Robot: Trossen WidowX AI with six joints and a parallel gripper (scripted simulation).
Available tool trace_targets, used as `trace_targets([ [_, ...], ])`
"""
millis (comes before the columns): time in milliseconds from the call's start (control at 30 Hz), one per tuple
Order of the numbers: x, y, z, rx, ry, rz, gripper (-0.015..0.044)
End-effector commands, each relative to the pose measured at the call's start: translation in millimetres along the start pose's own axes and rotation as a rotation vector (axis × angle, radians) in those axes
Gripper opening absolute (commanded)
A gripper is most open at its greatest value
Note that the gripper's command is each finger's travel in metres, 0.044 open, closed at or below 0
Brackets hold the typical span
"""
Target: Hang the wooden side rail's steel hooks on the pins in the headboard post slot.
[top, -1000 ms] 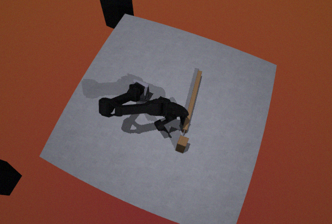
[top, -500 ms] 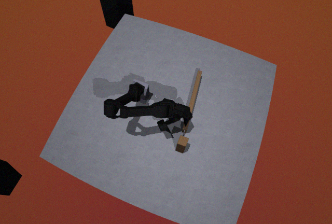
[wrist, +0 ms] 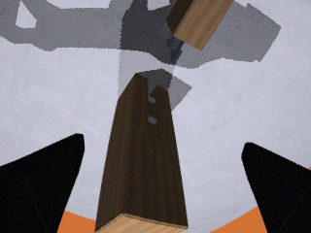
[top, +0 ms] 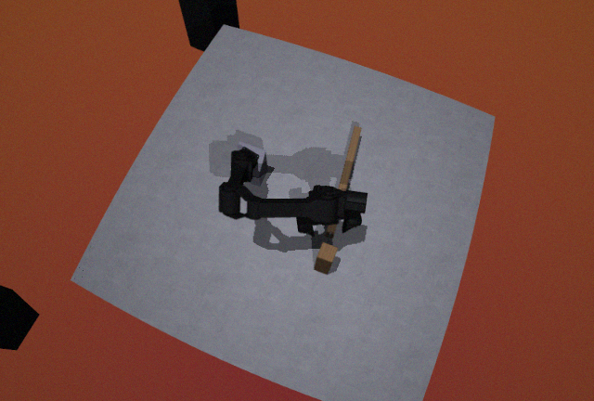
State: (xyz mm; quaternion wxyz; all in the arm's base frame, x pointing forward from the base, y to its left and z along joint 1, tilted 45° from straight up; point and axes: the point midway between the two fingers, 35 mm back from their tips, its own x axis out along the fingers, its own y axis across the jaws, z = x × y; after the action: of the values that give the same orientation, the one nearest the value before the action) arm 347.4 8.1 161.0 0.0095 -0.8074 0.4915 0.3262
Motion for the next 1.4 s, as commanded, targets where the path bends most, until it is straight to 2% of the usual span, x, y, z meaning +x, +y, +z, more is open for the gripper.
trace_targets([
  [0, -3.2, -4.0, -3.9, 0.048, -0.023, 0.043, 0.044],
  [700, -3.2, -5.3, -2.0, 0.054, -0.027, 0.042, 0.044],
  [1033, -9.5, -53.8, 103.1, 0.387, -0.246, 0.072, 0.044],
  [1267, -9.7, -54.4, 105.2, 0.393, -0.25, 0.075, 0.044],
  [1367, 7.4, -54.5, 109.5, 0.393, -0.25, 0.075, 0.044],
])
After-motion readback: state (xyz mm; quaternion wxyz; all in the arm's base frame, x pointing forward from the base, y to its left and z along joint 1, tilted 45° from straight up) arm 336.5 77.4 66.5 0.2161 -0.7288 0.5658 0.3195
